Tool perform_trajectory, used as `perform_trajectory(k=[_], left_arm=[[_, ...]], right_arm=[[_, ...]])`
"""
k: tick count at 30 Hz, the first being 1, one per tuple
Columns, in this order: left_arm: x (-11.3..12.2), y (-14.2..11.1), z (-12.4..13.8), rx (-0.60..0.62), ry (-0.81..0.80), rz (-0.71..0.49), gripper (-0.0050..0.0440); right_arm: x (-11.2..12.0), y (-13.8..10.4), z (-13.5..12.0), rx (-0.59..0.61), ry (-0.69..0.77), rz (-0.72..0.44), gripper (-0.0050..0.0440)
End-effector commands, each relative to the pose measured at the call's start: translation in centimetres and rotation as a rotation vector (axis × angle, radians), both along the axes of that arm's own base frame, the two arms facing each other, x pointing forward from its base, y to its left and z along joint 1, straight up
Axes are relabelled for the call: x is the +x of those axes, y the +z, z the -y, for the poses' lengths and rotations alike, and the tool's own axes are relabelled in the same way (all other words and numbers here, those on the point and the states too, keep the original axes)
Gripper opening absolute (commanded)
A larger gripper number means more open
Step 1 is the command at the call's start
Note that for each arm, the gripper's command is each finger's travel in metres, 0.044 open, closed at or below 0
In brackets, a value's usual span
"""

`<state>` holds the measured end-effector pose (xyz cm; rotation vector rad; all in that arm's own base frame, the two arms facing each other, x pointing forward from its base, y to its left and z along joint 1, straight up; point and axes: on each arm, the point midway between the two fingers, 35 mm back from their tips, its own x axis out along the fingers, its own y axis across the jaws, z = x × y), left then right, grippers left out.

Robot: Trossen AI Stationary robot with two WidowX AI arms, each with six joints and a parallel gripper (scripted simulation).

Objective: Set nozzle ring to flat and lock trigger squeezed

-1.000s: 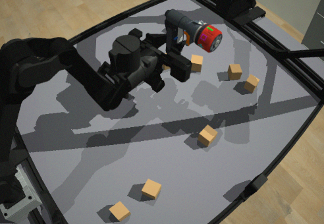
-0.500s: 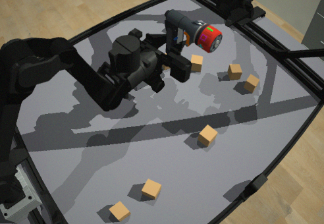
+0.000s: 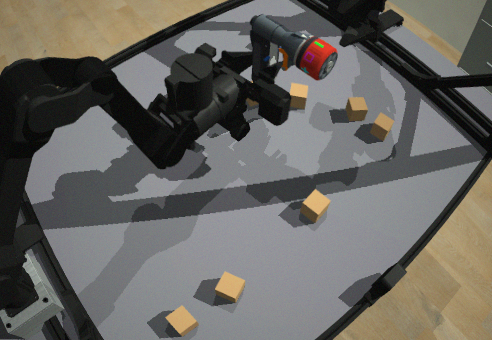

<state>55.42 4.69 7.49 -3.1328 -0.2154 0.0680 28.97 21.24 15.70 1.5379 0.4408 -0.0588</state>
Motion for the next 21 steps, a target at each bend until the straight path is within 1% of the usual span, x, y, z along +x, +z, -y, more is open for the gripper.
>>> perform_trajectory(k=[1, 3, 6, 12, 13, 17, 19, 21], left_arm=[[0.1, 0.5, 0.0, 0.001, -0.002, 0.017, 0.0000], [0.1, 0.5, 0.0, 0.001, -0.002, 0.017, 0.0000], [0.1, 0.5, 0.0, 0.001, -0.002, 0.017, 0.0000], [0.1, 0.5, 0.0, 0.001, -0.002, 0.017, 0.0000], [0.1, 0.5, 0.0, 0.001, -0.002, 0.017, 0.0000], [0.1, 0.5, 0.0, 0.001, -0.002, 0.017, 0.0000], [0.1, 0.5, 0.0, 0.001, -0.002, 0.017, 0.0000], [0.1, 0.5, 0.0, 0.001, -0.002, 0.017, 0.0000]], right_arm=[[-0.4, -1.3, 0.2, -0.010, 0.001, 0.040, 0.0400], [-0.4, -1.7, 0.2, -0.006, 0.002, 0.069, 0.0400], [-0.6, -2.9, 0.4, -0.025, 0.005, 0.098, 0.0400], [-0.4, -2.9, 0.3, -0.013, 0.005, 0.120, 0.0400], [-0.4, -2.5, 0.2, -0.004, 0.005, 0.114, 0.0376], [-0.2, -2.9, 0.0, 0.012, 0.010, 0.172, 0.0280], [-0.3, -3.9, 0.0, -0.009, 0.015, 0.188, 0.0232], [-0.3, -4.1, 0.1, -0.007, 0.016, 0.211, 0.0184]])
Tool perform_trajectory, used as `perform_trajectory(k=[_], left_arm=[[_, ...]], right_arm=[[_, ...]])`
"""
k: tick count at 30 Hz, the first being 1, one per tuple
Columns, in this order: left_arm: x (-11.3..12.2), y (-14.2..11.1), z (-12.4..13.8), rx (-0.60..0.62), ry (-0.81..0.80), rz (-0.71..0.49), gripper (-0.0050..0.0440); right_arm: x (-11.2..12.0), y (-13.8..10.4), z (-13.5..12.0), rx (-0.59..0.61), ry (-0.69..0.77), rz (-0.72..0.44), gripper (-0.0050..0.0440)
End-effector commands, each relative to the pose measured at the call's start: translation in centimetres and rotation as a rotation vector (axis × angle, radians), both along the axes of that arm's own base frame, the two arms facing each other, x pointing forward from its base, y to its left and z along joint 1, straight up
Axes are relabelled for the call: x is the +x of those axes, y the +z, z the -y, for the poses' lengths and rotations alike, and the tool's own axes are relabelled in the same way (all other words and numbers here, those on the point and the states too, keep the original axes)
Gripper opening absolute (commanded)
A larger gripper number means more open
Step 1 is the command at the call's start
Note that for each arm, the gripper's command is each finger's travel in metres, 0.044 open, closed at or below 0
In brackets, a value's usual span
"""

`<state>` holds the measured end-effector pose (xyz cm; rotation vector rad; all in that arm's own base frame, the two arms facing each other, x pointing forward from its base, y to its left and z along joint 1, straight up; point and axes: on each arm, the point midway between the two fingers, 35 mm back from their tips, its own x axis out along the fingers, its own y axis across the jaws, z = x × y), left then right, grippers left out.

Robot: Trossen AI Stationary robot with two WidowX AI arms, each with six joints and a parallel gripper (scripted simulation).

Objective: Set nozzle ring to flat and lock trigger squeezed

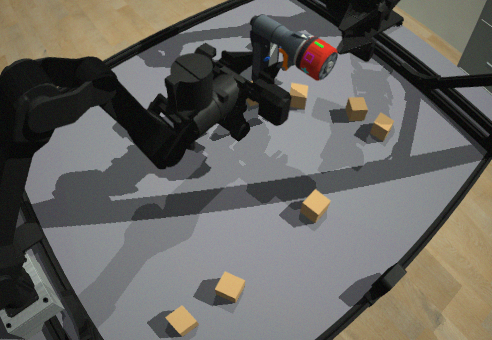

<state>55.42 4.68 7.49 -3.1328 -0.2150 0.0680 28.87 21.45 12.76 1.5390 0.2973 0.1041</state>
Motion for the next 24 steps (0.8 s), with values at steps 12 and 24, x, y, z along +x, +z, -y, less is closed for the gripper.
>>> perform_trajectory(k=[12, 24], left_arm=[[0.09, 0.52, -0.01, 0.001, -0.002, 0.017, 0.0000], [0.09, 0.52, -0.01, 0.001, -0.002, 0.017, 0.0000]], right_arm=[[-0.48, -0.39, 0.56, 0.036, 0.000, 0.119, 0.0000], [-0.48, -0.39, 0.56, 0.036, 0.000, 0.119, 0.0000]])
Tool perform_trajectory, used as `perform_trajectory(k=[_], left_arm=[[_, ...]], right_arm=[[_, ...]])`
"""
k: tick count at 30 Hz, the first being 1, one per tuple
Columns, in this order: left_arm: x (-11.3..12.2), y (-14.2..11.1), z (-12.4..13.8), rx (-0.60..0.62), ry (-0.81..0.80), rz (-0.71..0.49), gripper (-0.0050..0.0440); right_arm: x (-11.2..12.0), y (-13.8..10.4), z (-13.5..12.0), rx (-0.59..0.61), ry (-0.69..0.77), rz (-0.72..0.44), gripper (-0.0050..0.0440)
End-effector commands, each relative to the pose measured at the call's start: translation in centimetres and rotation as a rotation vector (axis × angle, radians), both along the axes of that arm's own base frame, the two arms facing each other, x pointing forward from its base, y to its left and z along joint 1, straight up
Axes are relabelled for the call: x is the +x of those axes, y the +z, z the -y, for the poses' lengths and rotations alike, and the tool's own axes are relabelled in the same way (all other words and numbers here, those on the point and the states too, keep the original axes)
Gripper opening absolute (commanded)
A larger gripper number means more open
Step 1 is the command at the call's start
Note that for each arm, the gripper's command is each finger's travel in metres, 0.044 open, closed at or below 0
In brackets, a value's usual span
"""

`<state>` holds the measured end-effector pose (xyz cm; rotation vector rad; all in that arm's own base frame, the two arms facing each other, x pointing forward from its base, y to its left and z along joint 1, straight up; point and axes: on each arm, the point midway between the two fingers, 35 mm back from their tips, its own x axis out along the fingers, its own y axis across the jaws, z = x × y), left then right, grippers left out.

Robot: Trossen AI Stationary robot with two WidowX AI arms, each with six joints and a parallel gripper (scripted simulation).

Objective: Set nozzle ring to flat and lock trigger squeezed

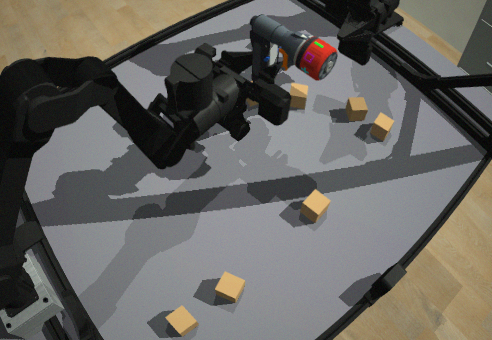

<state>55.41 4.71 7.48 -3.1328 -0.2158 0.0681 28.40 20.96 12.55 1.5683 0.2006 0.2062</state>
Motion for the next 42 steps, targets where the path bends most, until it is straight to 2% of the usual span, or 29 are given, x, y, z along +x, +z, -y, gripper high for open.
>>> perform_trajectory(k=[1, 15, 17, 31, 42], left_arm=[[0.09, 0.52, 0.02, 0.001, -0.003, 0.017, 0.0000], [0.09, 0.52, 0.02, 0.001, -0.003, 0.017, 0.0000], [0.09, 0.52, 0.02, 0.001, -0.003, 0.017, 0.0000], [0.09, 0.52, 0.02, 0.001, -0.003, 0.017, 0.0000], [0.09, 0.52, 0.02, 0.001, -0.003, 0.017, 0.0000]], right_arm=[[-0.01, -0.18, 0.07, -0.007, -0.002, -0.003, 0.0000], [0.16, -0.10, -0.01, 0.000, 0.000, 0.000, 0.0336], [0.16, -0.10, -0.01, 0.000, 0.000, 0.000, 0.0336], [0.00, -0.22, 0.07, 0.002, -0.002, 0.001, 0.0000], [0.00, -0.22, 0.07, 0.002, -0.002, 0.001, 0.0000]])
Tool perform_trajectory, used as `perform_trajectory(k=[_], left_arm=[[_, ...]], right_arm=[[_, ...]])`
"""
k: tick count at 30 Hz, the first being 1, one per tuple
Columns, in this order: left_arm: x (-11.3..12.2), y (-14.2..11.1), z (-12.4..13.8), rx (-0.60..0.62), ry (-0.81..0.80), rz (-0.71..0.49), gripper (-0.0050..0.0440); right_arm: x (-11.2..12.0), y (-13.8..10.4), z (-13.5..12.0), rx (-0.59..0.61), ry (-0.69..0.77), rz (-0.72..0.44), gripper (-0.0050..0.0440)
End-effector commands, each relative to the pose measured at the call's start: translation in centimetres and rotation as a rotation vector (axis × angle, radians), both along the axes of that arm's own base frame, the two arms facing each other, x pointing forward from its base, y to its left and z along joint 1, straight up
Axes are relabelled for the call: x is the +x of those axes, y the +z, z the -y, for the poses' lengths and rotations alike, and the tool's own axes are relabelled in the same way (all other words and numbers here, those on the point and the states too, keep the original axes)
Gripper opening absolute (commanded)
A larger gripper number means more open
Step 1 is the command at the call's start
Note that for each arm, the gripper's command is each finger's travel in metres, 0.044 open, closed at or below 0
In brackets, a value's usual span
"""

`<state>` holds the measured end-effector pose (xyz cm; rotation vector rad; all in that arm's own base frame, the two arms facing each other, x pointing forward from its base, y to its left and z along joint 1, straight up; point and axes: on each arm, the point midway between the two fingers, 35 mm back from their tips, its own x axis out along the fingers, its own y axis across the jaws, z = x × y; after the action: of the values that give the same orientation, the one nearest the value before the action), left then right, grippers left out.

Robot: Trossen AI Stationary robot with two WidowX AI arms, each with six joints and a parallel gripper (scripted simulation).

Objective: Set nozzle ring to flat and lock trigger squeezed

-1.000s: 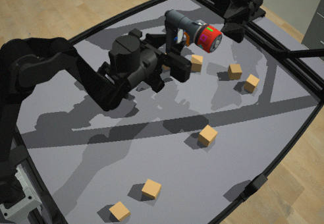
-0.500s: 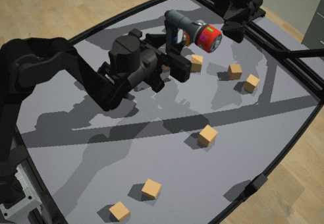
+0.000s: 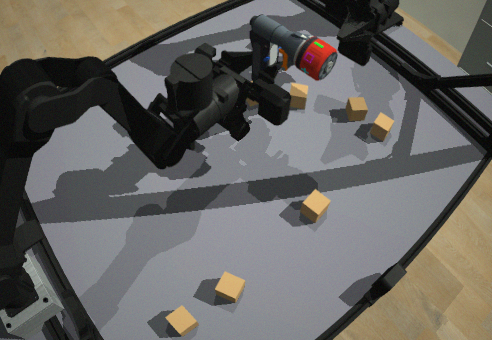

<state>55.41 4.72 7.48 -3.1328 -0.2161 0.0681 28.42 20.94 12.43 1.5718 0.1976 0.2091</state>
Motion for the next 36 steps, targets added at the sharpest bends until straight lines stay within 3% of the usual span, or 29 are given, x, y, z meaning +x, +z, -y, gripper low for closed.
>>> perform_trajectory(k=[1, 3, 7, 9, 19, 24, 26, 35, 36], left_arm=[[0.09, 0.52, 0.03, 0.001, -0.003, 0.017, 0.0000], [0.09, 0.52, 0.03, 0.001, -0.003, 0.017, 0.0000], [0.09, 0.52, 0.03, 0.001, -0.003, 0.017, 0.0000], [0.09, 0.52, 0.03, 0.001, -0.003, 0.017, 0.0000], [0.09, 0.52, 0.03, 0.001, -0.003, 0.017, 0.0000], [0.09, 0.52, 0.03, 0.001, -0.003, 0.017, 0.0000], [0.09, 0.52, 0.03, 0.001, -0.003, 0.017, 0.0000], [0.09, 0.52, 0.03, 0.001, -0.003, 0.017, 0.0000], [0.09, 0.52, 0.03, 0.001, -0.003, 0.017, 0.0000]], right_arm=[[-0.01, -0.10, 0.06, -0.002, -0.002, -0.002, 0.0000], [-0.01, -0.10, 0.06, -0.002, -0.002, -0.002, 0.0000], [0.02, -0.01, 0.04, 0.000, -0.001, 0.000, 0.0096], [0.02, -0.01, 0.04, 0.000, -0.001, 0.000, 0.0096], [0.14, -0.04, 0.02, 0.000, -0.001, 0.000, 0.0336], [0.00, -0.12, 0.09, 0.000, -0.003, 0.000, 0.0216], [0.00, -0.12, 0.09, 0.000, -0.003, 0.000, 0.0216], [0.00, -0.12, 0.09, 0.000, -0.003, 0.000, 0.0000], [0.00, -0.12, 0.09, 0.000, -0.003, 0.000, 0.0000]])
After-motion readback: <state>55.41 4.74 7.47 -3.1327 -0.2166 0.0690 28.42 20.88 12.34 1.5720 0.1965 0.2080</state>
